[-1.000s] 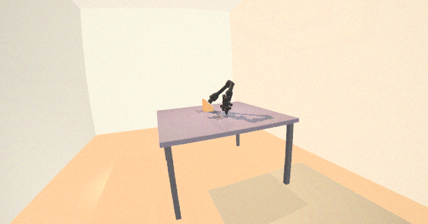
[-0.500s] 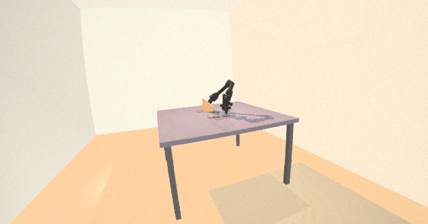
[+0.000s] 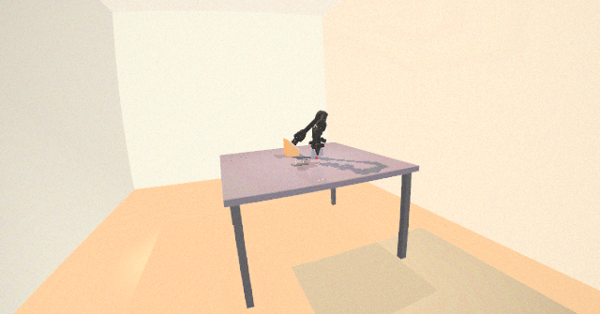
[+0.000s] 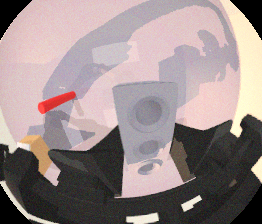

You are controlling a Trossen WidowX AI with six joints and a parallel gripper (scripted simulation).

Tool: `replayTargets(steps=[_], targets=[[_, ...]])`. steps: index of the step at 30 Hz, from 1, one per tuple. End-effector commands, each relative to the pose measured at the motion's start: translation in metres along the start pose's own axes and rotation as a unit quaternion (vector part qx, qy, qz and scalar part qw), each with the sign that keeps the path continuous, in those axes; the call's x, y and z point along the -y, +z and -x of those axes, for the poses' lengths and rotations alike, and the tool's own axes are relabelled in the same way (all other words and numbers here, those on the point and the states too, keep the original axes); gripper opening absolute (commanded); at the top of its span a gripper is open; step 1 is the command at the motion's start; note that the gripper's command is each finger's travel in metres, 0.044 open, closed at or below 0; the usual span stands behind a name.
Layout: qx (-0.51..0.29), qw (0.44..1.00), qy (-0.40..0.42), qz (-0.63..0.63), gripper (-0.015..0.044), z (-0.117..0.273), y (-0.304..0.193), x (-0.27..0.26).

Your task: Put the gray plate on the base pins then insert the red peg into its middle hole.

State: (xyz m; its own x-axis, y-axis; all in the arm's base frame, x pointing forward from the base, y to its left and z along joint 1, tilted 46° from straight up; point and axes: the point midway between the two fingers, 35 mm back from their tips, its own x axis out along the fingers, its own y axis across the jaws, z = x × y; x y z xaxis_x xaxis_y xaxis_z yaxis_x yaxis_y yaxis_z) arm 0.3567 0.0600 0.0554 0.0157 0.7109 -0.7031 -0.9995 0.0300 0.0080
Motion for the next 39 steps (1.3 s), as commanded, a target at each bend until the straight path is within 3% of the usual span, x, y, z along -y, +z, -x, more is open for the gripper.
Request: replayTargets(steps=[1, 24, 39], targets=[[-0.003, 1.0, -0.002, 0.003, 0.0, 0.013, 0.0, 0.002], [0.0, 1.0, 0.0, 0.003, 0.0, 0.082, 0.005, -0.002], [-0.001, 1.0, -0.001, 0.007, 0.0, 0.064, -0.032, 0.003]])
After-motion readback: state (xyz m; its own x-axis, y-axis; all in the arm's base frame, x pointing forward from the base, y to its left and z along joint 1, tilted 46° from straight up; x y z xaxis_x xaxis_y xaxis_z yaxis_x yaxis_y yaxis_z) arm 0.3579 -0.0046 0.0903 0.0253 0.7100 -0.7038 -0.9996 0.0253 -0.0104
